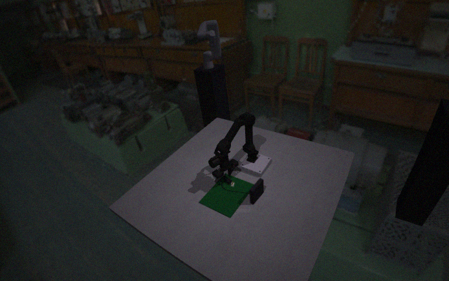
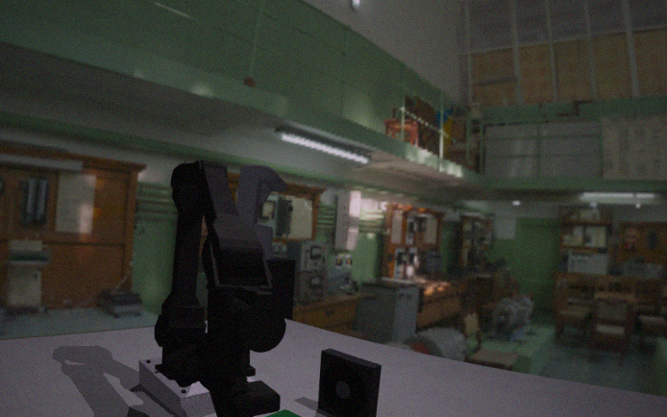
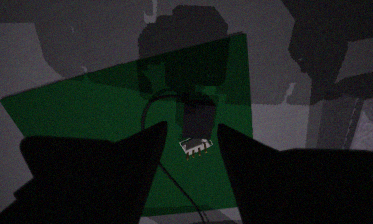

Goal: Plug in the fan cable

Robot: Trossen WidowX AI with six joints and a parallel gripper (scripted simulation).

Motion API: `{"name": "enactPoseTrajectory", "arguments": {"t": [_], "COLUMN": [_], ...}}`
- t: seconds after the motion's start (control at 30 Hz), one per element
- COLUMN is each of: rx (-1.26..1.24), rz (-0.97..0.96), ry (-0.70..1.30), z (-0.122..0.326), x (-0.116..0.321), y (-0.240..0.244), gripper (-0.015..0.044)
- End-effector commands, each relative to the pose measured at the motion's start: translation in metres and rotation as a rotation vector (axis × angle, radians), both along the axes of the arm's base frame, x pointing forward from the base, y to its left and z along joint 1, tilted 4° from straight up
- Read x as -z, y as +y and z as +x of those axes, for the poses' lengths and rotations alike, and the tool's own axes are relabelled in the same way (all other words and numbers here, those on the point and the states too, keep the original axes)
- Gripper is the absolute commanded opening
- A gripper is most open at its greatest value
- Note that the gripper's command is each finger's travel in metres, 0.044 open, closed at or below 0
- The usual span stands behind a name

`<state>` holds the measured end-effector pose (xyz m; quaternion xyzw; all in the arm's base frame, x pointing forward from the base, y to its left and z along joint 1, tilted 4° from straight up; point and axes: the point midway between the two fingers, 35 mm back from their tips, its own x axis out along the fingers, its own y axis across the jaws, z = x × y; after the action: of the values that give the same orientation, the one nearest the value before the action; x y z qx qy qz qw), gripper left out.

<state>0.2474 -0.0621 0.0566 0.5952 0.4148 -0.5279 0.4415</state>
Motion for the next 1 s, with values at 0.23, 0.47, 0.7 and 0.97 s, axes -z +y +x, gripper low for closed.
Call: {"name": "enactPoseTrajectory", "arguments": {"t": [0.23, 0.47, 0.7, 0.97], "rx": [0.006, 0.006, 0.006, 0.006], "rz": [-0.003, -0.003, -0.002, -0.002], "ry": [0.010, 0.010, 0.010, 0.010], "z": [0.000, 0.000, 0.000, 0.000], "x": [0.020, 0.031, 0.041, 0.041], "y": [0.000, 0.000, 0.001, 0.001], "gripper": [0.0210, 0.0210, 0.0210, 0.0210]}}
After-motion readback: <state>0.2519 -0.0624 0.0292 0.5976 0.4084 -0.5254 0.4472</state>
